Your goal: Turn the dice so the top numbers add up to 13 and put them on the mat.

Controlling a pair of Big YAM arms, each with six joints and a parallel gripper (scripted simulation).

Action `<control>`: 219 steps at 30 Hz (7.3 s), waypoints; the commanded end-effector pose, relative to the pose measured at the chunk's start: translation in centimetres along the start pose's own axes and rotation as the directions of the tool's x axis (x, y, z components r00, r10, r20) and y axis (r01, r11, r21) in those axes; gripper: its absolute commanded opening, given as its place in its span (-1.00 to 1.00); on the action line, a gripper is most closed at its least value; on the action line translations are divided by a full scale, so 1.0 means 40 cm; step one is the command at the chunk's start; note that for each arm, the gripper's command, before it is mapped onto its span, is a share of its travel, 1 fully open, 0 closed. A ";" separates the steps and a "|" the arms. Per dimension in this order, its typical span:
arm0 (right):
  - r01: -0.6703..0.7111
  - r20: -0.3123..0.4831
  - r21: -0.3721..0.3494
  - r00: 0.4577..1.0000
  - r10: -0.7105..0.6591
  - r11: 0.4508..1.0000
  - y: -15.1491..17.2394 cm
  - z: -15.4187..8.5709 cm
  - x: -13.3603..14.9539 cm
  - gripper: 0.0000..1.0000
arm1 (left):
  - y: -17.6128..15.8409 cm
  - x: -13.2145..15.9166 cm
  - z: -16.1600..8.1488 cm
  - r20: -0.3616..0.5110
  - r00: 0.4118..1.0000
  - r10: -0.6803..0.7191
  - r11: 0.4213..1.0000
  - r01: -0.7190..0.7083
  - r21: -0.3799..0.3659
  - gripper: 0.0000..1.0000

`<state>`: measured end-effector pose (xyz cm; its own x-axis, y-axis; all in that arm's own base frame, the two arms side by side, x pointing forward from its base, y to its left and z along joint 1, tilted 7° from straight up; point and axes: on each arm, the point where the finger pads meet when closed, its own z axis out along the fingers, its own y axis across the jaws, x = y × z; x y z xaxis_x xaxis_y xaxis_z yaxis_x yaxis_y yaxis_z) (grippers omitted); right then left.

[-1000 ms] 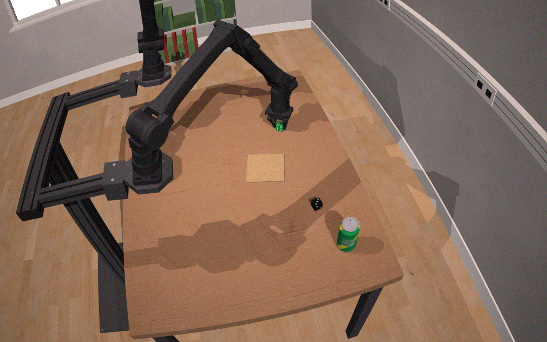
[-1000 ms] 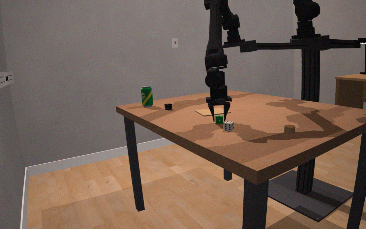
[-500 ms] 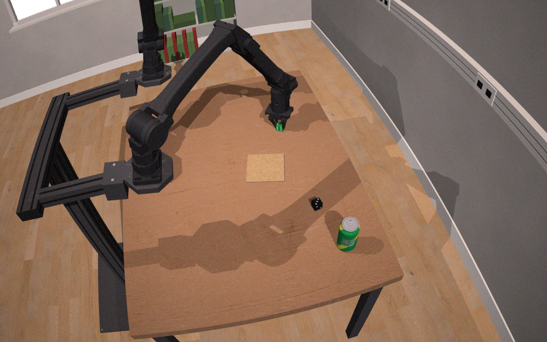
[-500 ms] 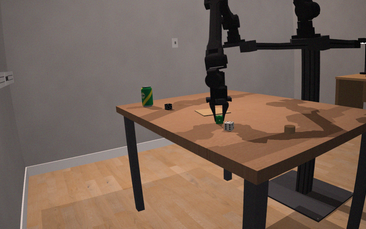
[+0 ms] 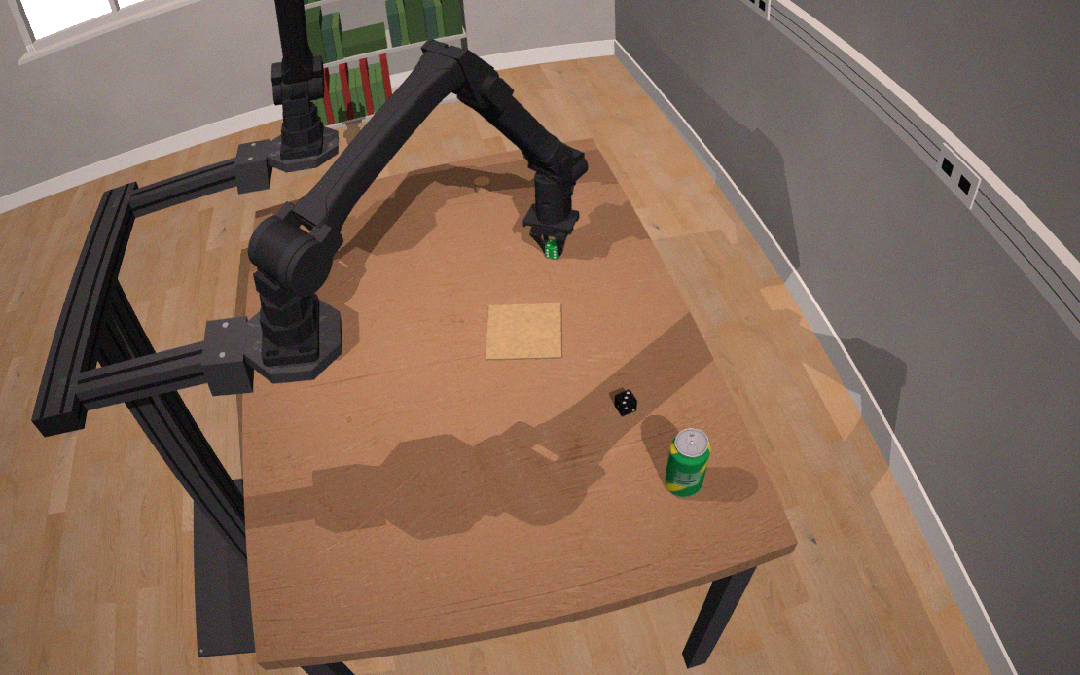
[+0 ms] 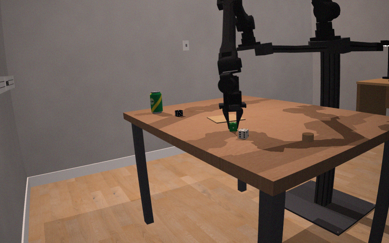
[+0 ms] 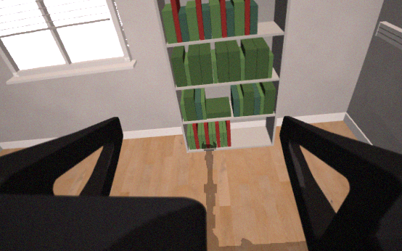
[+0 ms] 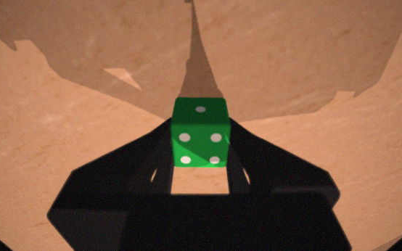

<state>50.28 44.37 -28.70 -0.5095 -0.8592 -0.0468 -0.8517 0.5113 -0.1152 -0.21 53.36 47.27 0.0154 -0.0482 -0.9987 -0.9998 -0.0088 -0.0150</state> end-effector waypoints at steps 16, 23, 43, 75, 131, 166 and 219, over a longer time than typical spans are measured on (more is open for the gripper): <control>0.001 0.007 0.002 1.000 -0.001 1.000 -0.010 0.015 -0.010 -0.49 | 0.005 -0.095 0.006 0.067 0.998 0.015 1.000 -0.015 -0.002 1.00; 0.002 0.020 0.005 1.000 -0.002 1.000 0.004 -0.108 -0.029 -0.49 | 0.005 -0.095 0.006 0.067 0.998 0.015 1.000 -0.015 -0.002 1.00; -0.002 -0.030 -0.008 1.000 0.001 1.000 0.009 -0.212 0.025 -0.49 | 0.005 -0.095 0.006 0.067 0.998 0.015 1.000 -0.015 -0.002 1.00; -0.280 0.036 0.002 0.960 0.279 0.960 -0.046 -0.250 0.371 -0.49 | 0.005 -0.095 0.006 0.067 0.998 0.015 1.000 -0.015 -0.002 1.00; -0.412 0.006 -0.001 0.911 0.412 0.911 0.019 -0.017 0.690 -0.49 | 0.005 -0.095 0.006 0.067 0.998 0.015 1.000 -0.015 -0.002 1.00; -0.415 0.001 -0.001 0.910 0.415 0.910 0.021 0.003 0.697 -0.49 | 0.005 -0.095 0.006 0.067 0.998 0.015 1.000 -0.015 -0.002 1.00; -0.415 0.003 -0.001 0.910 0.415 0.910 0.018 -0.045 0.688 -0.11 | 0.005 -0.095 0.006 0.067 0.998 0.015 1.000 -0.015 -0.002 1.00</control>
<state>35.28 20.96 -29.53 -0.8197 -0.5658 -0.0888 -0.5596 0.8243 -0.0863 -0.21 53.36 47.27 0.0154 -0.0482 -0.9987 -0.9998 -0.0088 -0.0150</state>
